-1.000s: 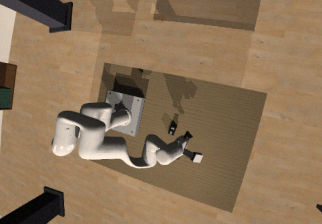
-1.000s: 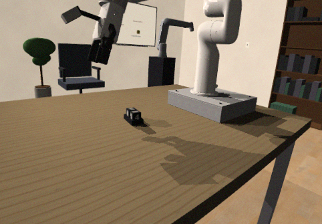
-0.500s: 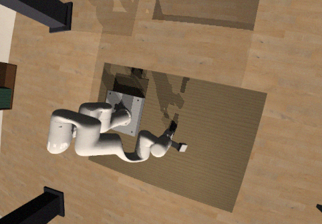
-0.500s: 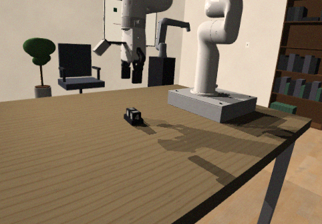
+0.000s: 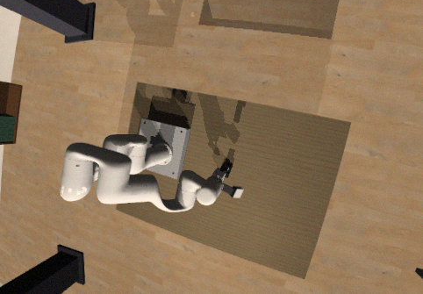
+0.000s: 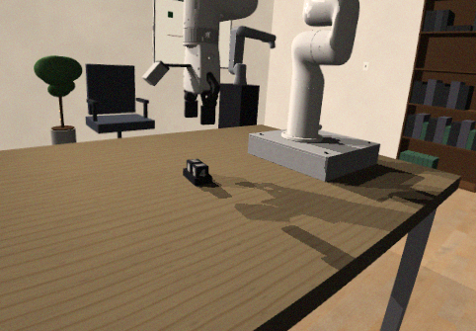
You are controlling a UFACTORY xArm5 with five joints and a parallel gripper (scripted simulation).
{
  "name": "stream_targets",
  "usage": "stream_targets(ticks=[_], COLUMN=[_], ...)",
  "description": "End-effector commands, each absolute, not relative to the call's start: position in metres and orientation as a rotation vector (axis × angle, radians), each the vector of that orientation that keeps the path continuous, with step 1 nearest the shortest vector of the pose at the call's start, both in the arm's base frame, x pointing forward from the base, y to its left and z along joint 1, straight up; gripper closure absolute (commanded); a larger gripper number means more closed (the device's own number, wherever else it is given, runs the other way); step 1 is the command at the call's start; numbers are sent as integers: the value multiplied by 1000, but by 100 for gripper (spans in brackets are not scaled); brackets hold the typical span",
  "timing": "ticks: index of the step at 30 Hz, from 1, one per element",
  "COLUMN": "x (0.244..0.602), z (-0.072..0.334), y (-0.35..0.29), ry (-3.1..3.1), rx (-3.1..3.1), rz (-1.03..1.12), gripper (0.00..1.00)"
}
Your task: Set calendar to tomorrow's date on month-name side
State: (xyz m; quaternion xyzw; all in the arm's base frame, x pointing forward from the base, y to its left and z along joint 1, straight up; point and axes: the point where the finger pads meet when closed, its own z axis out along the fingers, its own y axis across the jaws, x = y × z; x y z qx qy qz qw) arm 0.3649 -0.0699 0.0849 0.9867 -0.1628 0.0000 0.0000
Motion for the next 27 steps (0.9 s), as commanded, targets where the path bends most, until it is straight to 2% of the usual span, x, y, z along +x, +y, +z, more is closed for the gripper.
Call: stream_targets(ticks=[1,10,27], x=[366,365,358], z=[86,86,84], y=[-70,-70,-70], ry=[-510,-407,234], rx=[3100,3115,3132], rz=[5,5,5], gripper=[0,0,0])
